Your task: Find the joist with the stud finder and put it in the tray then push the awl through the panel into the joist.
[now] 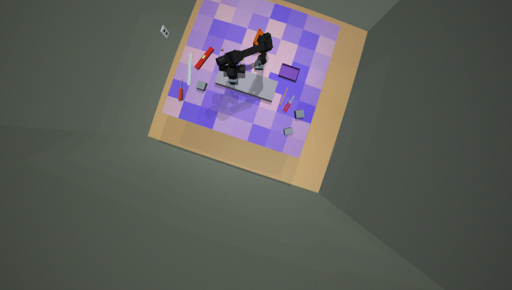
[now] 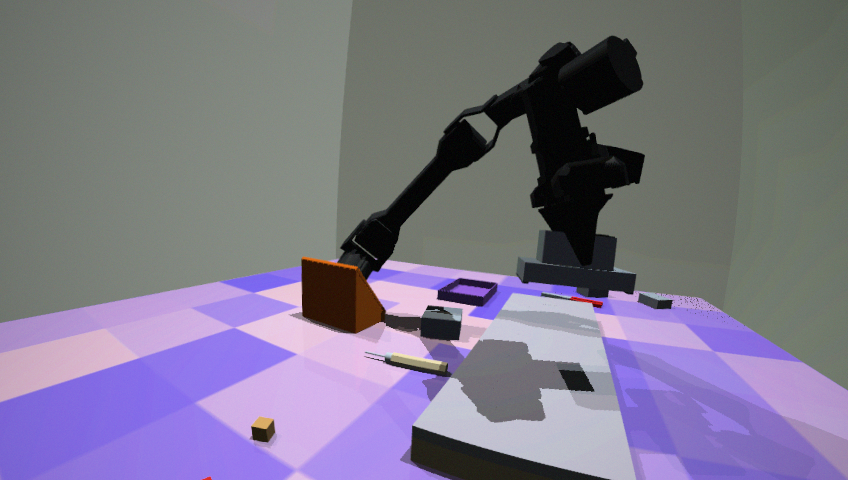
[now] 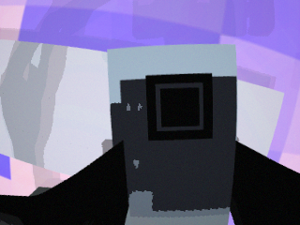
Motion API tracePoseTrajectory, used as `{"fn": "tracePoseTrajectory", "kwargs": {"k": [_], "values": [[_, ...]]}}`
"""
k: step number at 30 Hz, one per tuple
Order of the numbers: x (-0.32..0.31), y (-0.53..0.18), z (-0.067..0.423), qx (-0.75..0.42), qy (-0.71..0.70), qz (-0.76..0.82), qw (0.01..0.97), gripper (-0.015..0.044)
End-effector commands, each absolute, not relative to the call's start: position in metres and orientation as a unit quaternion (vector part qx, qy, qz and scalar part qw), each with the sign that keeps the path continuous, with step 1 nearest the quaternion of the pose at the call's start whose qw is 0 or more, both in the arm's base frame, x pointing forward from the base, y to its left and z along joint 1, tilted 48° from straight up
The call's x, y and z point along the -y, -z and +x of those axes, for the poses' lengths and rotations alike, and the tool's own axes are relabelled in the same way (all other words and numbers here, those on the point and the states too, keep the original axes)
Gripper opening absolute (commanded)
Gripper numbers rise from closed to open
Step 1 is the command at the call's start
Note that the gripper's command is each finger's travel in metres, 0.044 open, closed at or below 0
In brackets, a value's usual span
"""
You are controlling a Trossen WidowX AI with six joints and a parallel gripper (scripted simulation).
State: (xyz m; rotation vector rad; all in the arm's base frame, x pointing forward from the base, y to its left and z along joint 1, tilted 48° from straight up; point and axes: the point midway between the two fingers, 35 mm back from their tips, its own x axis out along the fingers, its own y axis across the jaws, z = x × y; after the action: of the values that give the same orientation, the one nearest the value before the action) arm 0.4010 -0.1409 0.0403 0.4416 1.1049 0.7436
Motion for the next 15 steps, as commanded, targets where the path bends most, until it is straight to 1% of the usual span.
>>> {"fn": "tracePoseTrajectory", "kwargs": {"k": [1, 15], "values": [[0.123, -0.064, 0.402, -0.494, -0.36, 0.181, 0.77, 0.0], [0.053, -0.135, 0.395, -0.45, -0.427, 0.102, 0.778, 0.0]]}}
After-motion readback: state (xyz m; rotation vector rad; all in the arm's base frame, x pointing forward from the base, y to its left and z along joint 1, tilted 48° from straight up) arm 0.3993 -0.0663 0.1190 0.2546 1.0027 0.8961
